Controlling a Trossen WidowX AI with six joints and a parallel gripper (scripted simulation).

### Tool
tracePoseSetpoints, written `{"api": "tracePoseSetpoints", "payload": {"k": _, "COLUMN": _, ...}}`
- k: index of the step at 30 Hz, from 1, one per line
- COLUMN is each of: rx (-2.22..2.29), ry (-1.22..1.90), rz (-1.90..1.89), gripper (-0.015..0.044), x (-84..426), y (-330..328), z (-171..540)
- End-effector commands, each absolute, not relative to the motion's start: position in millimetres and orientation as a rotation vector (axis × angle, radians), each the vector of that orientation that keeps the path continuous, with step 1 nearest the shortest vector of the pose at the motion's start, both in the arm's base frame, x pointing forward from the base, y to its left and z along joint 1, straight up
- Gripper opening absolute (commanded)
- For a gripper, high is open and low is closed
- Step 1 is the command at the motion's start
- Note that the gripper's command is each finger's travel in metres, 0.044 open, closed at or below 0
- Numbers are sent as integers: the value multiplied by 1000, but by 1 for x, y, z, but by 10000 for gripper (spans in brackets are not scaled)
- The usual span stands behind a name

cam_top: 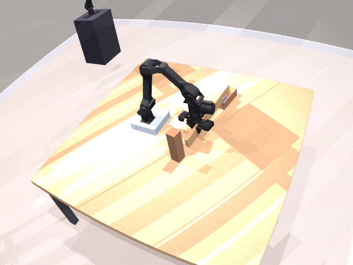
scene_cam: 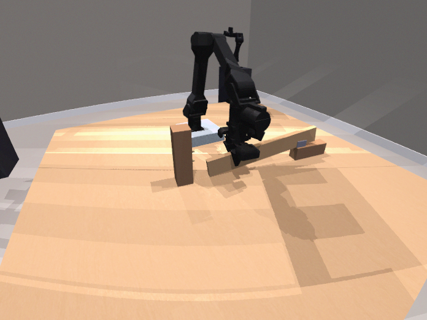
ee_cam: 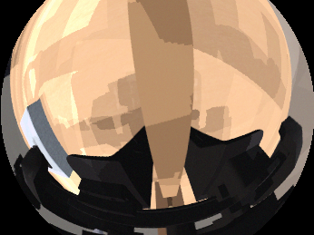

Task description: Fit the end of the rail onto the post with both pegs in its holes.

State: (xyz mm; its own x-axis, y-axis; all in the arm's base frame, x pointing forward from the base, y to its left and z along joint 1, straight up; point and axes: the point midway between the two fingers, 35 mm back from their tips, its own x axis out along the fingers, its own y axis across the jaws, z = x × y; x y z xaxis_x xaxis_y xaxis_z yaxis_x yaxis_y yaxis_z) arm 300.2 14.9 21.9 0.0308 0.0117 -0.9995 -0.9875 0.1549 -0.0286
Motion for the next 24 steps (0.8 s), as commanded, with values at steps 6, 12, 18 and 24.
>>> {"api": "tracePoseSetpoints", "payload": {"k": 6, "rx": -1103, "ry": 1249, "rz": 1078, "gripper": 0, "x": 300, "y": 15, "z": 25}}
{"api": "tracePoseSetpoints", "payload": {"k": 12, "rx": -1103, "ry": 1249, "rz": 1078, "gripper": 0, "x": 301, "y": 15, "z": 28}}
{"api": "tracePoseSetpoints", "payload": {"k": 18, "rx": -1103, "ry": 1249, "rz": 1078, "gripper": 0, "x": 301, "y": 15, "z": 31}}
{"api": "tracePoseSetpoints", "payload": {"k": 24, "rx": -1103, "ry": 1249, "rz": 1078, "gripper": 0, "x": 302, "y": 15, "z": 35}}
